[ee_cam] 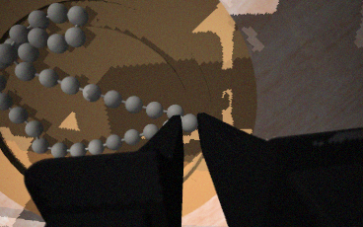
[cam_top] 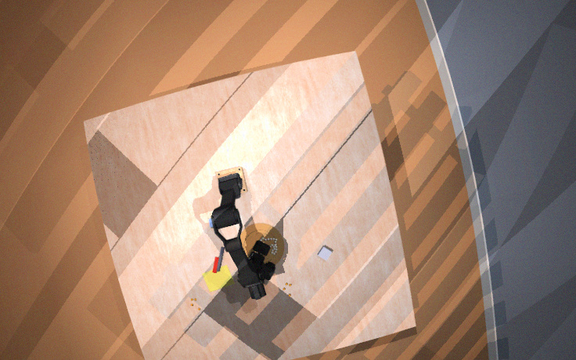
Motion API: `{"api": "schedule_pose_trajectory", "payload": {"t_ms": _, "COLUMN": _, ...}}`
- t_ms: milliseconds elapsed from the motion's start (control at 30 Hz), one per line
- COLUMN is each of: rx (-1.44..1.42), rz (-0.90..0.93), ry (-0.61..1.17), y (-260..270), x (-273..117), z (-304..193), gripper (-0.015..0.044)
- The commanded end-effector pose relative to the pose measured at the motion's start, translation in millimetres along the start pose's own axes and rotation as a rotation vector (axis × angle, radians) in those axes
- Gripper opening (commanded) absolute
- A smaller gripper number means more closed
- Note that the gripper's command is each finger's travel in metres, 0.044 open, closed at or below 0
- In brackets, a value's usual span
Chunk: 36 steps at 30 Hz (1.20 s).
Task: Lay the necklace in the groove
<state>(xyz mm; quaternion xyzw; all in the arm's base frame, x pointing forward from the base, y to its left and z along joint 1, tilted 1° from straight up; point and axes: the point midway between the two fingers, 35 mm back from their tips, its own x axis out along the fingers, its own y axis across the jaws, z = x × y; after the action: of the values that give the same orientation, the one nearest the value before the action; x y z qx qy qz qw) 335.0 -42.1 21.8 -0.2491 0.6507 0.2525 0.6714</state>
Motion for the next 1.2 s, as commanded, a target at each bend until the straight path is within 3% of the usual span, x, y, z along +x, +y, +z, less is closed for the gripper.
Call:
{"api": "schedule_pose_trajectory", "payload": {"t_ms": 0, "rx": -0.004, "rz": 0.008, "ry": 0.009, "y": 1.9, "x": 5.7, "z": -2.1, "gripper": 0.0}}
{"api": "schedule_pose_trajectory", "payload": {"t_ms": 367, "rx": -0.004, "rz": 0.008, "ry": 0.009, "y": 1.9, "x": 5.7, "z": -2.1, "gripper": 0.0}}
{"api": "schedule_pose_trajectory", "payload": {"t_ms": 933, "rx": -0.002, "rz": 0.004, "ry": 0.006, "y": 0.7, "x": -7.2, "z": -1.1, "gripper": 0.044}}
{"api": "schedule_pose_trajectory", "payload": {"t_ms": 1167, "rx": -0.001, "rz": 0.008, "ry": 0.009, "y": 1.7, "x": -13.3, "z": -1.9, "gripper": 0.044}}
